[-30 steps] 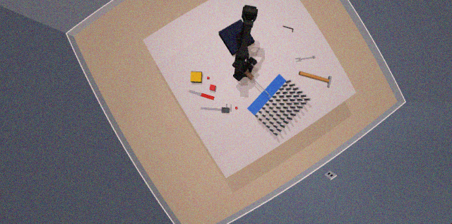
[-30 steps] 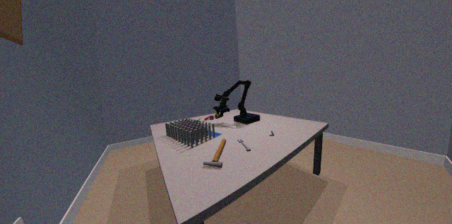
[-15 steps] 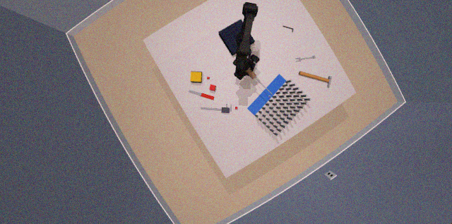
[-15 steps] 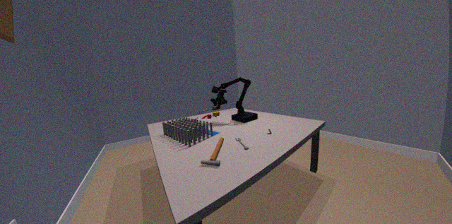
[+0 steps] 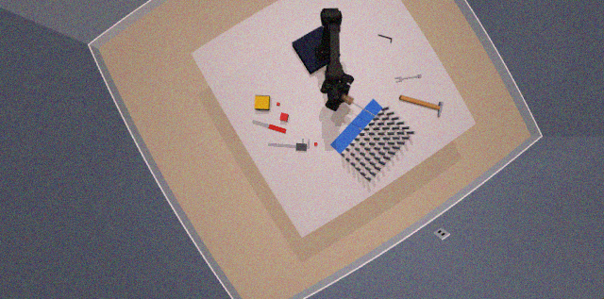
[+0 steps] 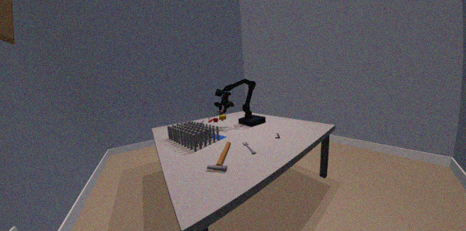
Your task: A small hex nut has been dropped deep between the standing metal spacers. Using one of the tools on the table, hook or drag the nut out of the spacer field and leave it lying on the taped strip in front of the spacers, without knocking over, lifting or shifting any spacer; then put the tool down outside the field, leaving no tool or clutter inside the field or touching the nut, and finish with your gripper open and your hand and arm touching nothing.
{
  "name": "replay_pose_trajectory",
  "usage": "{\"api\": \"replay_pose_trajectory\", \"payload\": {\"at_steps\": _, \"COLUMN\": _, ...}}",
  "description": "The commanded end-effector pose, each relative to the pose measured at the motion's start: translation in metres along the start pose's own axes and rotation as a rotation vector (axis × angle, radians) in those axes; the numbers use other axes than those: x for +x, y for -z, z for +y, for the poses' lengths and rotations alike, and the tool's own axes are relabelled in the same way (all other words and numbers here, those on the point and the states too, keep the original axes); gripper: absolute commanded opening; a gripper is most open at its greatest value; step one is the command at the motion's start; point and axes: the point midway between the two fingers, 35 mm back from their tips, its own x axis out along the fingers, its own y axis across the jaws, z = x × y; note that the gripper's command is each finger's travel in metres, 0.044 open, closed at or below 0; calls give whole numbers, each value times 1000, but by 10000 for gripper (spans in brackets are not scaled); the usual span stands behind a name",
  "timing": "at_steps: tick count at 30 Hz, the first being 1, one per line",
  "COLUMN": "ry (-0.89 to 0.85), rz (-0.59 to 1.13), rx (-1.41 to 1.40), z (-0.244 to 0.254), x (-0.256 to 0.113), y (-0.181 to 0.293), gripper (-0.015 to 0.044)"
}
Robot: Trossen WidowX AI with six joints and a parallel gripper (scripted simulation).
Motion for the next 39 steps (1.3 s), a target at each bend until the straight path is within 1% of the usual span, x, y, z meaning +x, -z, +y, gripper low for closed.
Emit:
{"api": "replay_pose_trajectory", "payload": {"at_steps": 1, "ry": 41, "rz": 5, "rx": -84, "z": -7, "x": 5, "y": 20, "gripper": 0}}
{"api": "replay_pose_trajectory", "payload": {"at_steps": 13, "ry": 174, "rz": 4, "rx": -287, "z": -41, "x": 25, "y": 66, "gripper": 0}}
{"api": "replay_pose_trajectory", "payload": {"at_steps": 22, "ry": 255, "rz": -2, "rx": -491, "z": -75, "x": 39, "y": 91, "gripper": 0}}
{"api": "replay_pose_trajectory", "payload": {"at_steps": 39, "ry": 466, "rz": 5, "rx": -731, "z": -162, "x": 60, "y": 129, "gripper": 0}}
